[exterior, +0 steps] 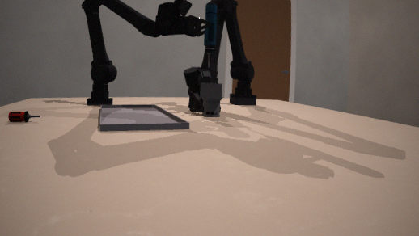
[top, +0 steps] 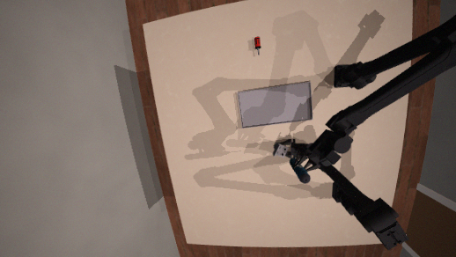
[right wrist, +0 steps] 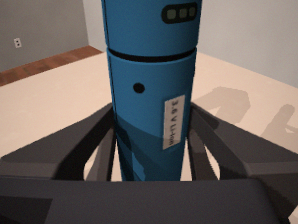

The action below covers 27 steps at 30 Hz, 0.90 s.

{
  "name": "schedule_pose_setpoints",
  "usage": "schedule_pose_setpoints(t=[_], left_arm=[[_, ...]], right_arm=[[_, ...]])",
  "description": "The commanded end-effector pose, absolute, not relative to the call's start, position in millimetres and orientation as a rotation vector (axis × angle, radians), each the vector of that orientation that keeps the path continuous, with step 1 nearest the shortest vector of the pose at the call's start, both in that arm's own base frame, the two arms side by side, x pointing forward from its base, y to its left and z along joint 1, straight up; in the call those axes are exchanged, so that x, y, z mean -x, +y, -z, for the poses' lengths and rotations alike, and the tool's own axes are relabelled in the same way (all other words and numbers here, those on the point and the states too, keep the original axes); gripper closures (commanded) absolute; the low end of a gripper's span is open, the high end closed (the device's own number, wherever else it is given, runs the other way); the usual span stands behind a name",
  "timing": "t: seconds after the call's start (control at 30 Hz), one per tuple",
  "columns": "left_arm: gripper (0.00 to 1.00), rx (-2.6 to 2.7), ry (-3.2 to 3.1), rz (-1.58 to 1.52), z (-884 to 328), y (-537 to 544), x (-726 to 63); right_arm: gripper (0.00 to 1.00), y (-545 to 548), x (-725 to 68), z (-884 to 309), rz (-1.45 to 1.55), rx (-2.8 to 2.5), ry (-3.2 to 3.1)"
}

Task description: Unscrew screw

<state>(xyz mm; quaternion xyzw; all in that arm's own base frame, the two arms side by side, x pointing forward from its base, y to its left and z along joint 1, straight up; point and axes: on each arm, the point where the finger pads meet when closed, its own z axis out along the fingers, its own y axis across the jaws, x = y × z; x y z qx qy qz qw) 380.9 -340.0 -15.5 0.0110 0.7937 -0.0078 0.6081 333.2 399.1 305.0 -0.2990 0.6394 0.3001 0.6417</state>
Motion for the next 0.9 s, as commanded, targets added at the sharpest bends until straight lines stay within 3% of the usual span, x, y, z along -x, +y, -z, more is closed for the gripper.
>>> schedule_pose_setpoints(t=[0.0,0.87], left_arm=[[0.41,-0.044,1.835,0.019,24.7,-342.4,-374.4],[0.41,-0.044,1.835,0.019,24.7,-342.4,-374.4]], right_arm=[[0.58,405.8,-346.9,-378.6,-0.722,0.602,1.324],[0.58,404.8,-346.0,-377.8,-0.722,0.604,1.327]])
